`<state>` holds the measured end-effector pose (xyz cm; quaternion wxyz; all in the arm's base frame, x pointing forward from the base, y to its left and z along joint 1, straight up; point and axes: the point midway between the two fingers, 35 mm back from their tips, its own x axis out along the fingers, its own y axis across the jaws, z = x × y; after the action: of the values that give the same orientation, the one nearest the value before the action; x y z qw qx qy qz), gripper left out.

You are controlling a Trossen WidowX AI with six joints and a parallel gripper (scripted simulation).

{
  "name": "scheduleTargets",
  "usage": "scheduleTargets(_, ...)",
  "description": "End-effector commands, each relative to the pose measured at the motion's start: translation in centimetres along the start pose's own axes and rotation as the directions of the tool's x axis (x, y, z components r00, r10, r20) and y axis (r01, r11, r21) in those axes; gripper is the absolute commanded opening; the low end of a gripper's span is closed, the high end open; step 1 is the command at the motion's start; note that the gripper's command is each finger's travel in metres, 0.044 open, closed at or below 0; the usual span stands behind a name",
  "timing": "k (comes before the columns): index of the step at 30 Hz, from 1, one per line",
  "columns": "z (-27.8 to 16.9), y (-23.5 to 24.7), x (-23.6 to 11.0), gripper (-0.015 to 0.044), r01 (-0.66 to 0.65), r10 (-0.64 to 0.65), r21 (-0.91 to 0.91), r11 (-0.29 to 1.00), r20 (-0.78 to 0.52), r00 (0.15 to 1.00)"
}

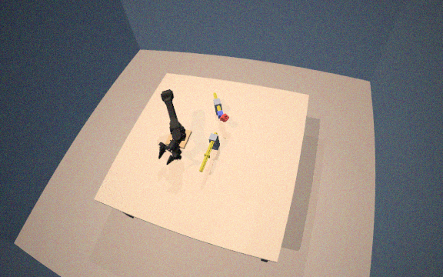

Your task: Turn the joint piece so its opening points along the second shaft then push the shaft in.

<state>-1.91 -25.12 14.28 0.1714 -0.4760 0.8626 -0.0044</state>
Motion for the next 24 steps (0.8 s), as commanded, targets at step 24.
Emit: scheduleTargets(24,-7.1,-3.5,1.4,0.0440,-0.229,0.111,0.257,0.939,0.403,0.908)
